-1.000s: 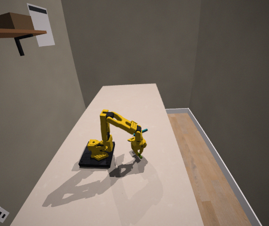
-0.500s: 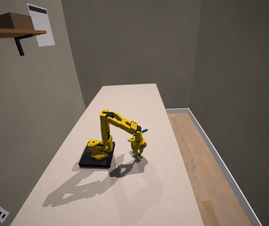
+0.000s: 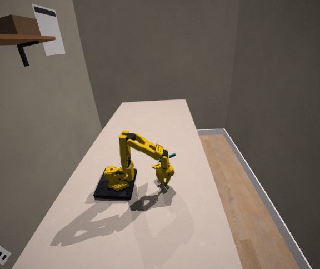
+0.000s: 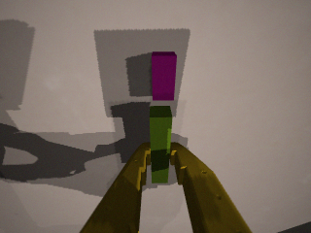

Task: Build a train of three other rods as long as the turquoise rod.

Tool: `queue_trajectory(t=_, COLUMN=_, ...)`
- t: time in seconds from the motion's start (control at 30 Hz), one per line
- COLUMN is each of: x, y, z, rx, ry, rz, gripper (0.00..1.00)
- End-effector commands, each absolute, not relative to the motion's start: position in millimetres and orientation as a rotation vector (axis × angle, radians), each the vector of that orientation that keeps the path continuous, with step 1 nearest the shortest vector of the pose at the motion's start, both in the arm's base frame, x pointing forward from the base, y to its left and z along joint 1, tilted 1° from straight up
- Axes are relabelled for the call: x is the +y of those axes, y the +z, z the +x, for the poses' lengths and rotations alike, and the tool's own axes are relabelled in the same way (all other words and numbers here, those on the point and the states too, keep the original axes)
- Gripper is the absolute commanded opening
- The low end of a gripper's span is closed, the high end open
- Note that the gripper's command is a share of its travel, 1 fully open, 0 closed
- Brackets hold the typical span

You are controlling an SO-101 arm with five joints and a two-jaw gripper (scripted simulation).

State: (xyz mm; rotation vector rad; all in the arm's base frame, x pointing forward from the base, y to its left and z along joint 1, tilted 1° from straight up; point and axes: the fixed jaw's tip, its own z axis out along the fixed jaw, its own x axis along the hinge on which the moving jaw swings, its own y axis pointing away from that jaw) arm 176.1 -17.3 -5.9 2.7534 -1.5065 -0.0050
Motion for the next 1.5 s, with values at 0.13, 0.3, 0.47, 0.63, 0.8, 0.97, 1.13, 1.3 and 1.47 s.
queue_trajectory(t=0.13, x=-17.9, y=-8.5, z=174.2, rx=-1.525, ry=-0.028, rz=2.737, gripper=0.0)
queue_trajectory(t=0.3, x=-17.6, y=-7.1, z=176.3, rx=-1.523, ry=-0.017, rz=2.742, gripper=0.0)
queue_trajectory(t=0.47, x=-17.6, y=-7.1, z=176.3, rx=-1.523, ry=-0.017, rz=2.742, gripper=0.0)
queue_trajectory(t=0.63, x=-17.6, y=-7.1, z=176.3, rx=-1.523, ry=-0.017, rz=2.742, gripper=0.0)
queue_trajectory(t=0.8, x=-17.6, y=-7.2, z=176.3, rx=-1.523, ry=-0.017, rz=2.742, gripper=0.0)
queue_trajectory(t=0.97, x=-17.6, y=-7.4, z=176.3, rx=-1.523, ry=-0.017, rz=2.742, gripper=0.0)
queue_trajectory(t=1.13, x=-17.6, y=-8.6, z=176.4, rx=-1.523, ry=-0.017, rz=2.742, gripper=0.0)
queue_trajectory(t=1.3, x=-17.6, y=-10.7, z=176.3, rx=-1.523, ry=-0.017, rz=2.742, gripper=0.0)
queue_trajectory(t=1.47, x=-17.6, y=-11.9, z=176.3, rx=-1.523, ry=-0.017, rz=2.742, gripper=0.0)
